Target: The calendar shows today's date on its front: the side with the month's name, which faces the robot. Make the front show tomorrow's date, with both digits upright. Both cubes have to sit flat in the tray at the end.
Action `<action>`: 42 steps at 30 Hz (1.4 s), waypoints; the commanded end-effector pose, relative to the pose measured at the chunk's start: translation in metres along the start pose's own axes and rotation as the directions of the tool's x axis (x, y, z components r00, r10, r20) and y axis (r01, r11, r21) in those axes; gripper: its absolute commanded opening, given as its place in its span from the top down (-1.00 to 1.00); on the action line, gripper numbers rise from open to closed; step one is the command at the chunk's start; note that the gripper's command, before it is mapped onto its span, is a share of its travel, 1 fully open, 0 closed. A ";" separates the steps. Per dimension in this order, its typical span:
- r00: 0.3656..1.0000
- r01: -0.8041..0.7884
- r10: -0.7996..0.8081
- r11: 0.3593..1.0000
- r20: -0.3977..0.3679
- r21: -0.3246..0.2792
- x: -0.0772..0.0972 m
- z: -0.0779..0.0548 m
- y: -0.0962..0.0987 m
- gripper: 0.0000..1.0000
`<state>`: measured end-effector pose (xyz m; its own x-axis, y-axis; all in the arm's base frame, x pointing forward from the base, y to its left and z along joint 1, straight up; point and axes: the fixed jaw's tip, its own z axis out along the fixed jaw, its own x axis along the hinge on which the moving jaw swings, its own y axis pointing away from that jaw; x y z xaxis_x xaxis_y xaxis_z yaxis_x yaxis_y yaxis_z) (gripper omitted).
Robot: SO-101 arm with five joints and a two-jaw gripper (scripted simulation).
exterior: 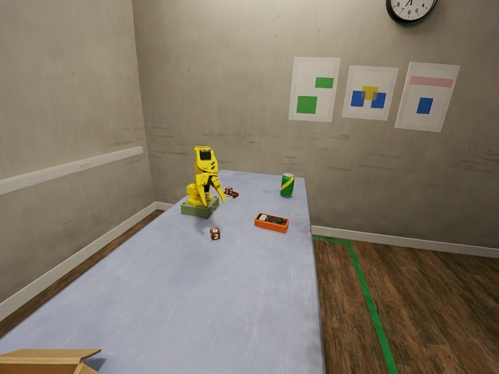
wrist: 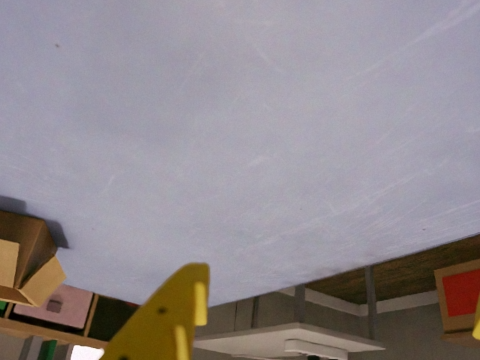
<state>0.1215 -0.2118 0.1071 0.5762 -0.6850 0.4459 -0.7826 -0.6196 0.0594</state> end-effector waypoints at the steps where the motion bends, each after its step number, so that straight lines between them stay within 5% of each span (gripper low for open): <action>1: 0.999 -0.001 0.000 1.000 0.043 0.002 -0.004 0.010 0.002 0.30; 7: 0.978 -0.003 -0.002 1.000 0.208 0.025 -0.026 0.039 -0.001 0.30; 19: 0.905 -0.014 -0.011 0.998 0.426 0.056 -0.063 0.072 -0.006 0.30; 42: 0.897 -0.015 -0.012 0.998 0.441 0.058 -0.066 0.074 -0.006 0.30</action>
<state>0.1068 -0.1883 0.0124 0.6314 -0.7754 0.0017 -0.7754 -0.6314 0.0015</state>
